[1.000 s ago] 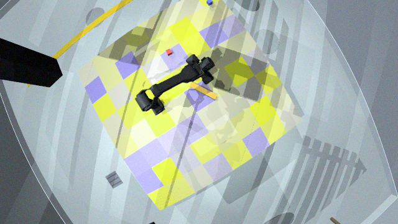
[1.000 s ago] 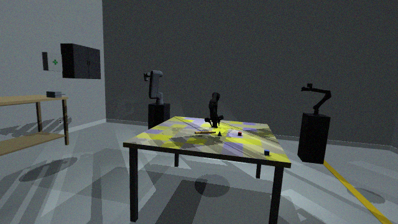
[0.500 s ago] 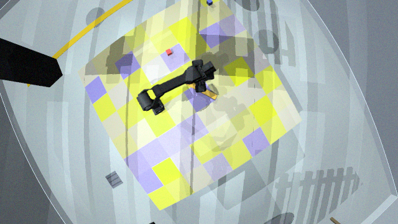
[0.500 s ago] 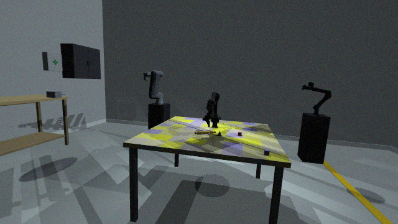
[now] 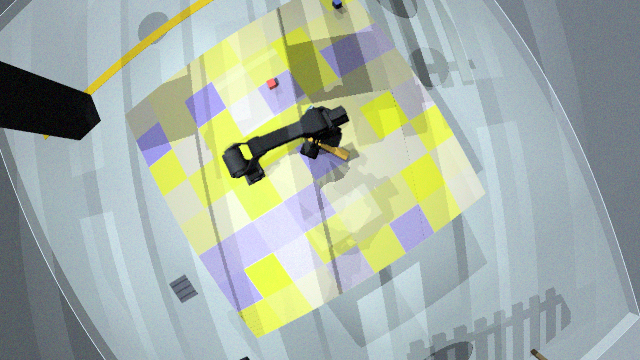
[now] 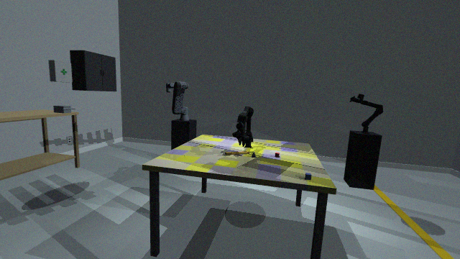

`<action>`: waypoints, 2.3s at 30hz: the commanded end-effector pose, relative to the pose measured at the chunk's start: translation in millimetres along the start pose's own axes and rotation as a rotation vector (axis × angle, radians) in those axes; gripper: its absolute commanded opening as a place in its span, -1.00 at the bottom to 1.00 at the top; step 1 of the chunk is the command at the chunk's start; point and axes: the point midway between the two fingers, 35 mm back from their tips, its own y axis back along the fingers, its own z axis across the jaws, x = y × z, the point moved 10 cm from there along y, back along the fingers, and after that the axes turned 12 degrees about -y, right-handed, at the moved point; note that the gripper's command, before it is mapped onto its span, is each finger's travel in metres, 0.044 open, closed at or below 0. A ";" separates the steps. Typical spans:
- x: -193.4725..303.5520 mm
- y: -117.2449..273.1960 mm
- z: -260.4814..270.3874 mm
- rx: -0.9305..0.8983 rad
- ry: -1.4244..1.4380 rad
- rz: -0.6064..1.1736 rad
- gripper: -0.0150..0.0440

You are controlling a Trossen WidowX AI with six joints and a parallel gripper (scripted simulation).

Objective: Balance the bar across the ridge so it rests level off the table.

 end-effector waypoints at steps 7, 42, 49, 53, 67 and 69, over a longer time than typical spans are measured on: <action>-2.7 1.0 -3.7 0.041 -0.092 -0.009 0.58; -3.0 -68.6 -6.9 0.041 -0.093 -0.009 0.58; -3.0 -68.6 -6.9 0.041 -0.093 -0.009 0.58; -3.0 -68.6 -6.9 0.041 -0.093 -0.009 0.58; -2.9 -67.9 -6.5 0.039 -0.088 -0.005 -0.09; -2.9 -67.9 -6.5 0.039 -0.088 -0.005 -0.14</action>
